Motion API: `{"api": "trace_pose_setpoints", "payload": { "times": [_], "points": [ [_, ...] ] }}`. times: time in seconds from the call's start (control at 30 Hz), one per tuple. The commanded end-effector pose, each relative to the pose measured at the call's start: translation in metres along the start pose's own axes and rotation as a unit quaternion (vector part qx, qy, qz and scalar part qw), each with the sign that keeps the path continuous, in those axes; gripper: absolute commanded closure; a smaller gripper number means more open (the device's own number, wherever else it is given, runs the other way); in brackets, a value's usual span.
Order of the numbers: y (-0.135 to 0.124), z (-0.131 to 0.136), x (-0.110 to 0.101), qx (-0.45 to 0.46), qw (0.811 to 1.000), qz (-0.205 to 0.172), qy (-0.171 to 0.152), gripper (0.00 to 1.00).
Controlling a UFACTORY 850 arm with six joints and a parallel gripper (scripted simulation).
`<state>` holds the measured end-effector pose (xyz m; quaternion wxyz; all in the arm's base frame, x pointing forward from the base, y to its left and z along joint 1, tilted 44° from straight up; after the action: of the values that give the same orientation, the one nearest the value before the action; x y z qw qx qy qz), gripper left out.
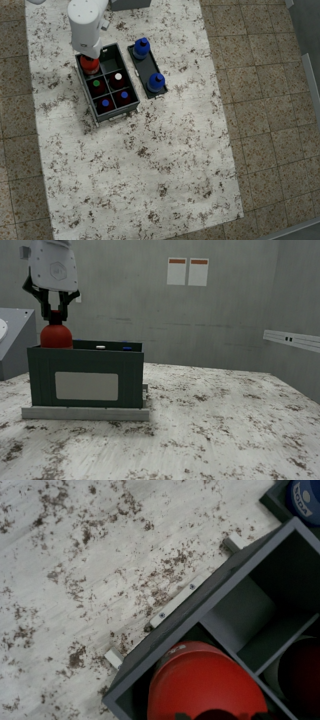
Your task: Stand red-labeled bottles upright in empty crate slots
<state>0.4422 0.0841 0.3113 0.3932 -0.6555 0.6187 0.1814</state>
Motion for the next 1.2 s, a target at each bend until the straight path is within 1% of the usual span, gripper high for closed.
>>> {"api": "trace_pose_setpoints", "payload": {
  "times": [0.0, 1.17],
  "points": [
    [0.000, 0.000, 0.005, 0.000, 1.000, -0.001, 0.000, 1.00],
    [-0.001, 0.000, 0.040, 0.000, 1.000, -0.001, 0.000, 1.00]
  ]
}}
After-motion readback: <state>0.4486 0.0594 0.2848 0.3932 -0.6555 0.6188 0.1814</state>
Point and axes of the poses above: the point where the finger pads meet when closed, its own x axis out along the fingers, its own z axis across the jaws, y = z × x, the point moved 10 cm from there along -x, back along the fingers, and after that the axes turned 11 degrees about -x, right-handed, at the moved point
